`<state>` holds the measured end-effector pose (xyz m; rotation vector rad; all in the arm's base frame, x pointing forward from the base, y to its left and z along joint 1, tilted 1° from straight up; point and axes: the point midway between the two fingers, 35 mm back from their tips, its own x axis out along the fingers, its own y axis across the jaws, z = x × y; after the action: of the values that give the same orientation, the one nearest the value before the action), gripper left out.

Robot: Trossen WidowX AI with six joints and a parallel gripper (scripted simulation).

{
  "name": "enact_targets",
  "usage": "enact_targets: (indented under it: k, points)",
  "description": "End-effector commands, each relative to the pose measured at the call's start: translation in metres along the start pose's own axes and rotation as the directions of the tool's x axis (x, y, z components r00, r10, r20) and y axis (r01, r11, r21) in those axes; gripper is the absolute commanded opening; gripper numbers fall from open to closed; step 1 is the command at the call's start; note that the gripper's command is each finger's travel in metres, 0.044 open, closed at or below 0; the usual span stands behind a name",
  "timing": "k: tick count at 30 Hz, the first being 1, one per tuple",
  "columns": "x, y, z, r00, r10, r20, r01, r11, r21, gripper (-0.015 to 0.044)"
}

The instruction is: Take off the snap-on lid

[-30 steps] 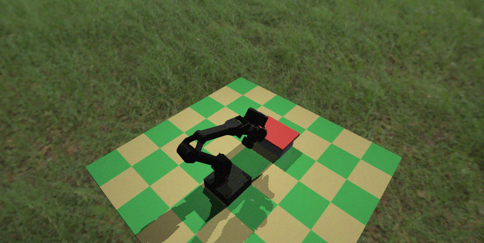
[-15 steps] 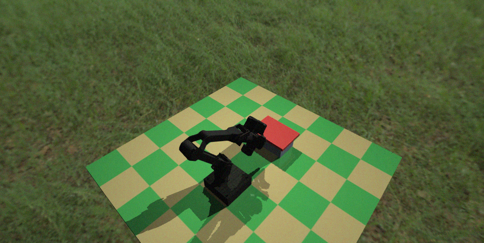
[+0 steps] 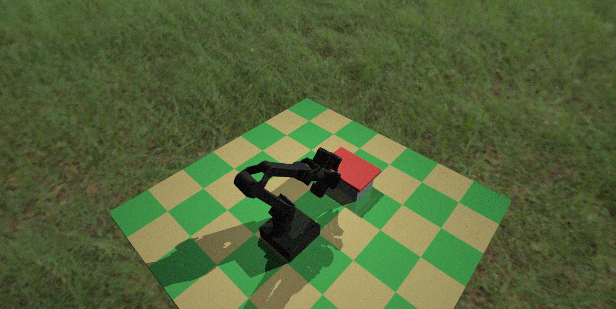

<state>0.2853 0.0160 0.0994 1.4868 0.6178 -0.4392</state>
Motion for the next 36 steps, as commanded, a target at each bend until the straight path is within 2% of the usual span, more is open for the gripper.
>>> enact_targets:
  k: [1, 32, 35, 36]
  points:
    - [0.006, 0.0, 0.001, 1.0, -0.003, 0.004, 0.003, 1.0, 0.003, 0.0235]
    - [0.053, -0.003, 0.0, 1.0, 0.001, 0.004, -0.001, 1.0, 0.004, 0.0235]
    - [0.053, -0.003, 0.0, 1.0, 0.001, 0.004, -0.001, 1.0, 0.004, 0.0156]
    - [0.053, -0.003, 0.0, 1.0, 0.001, 0.004, -0.001, 1.0, 0.004, 0.015]
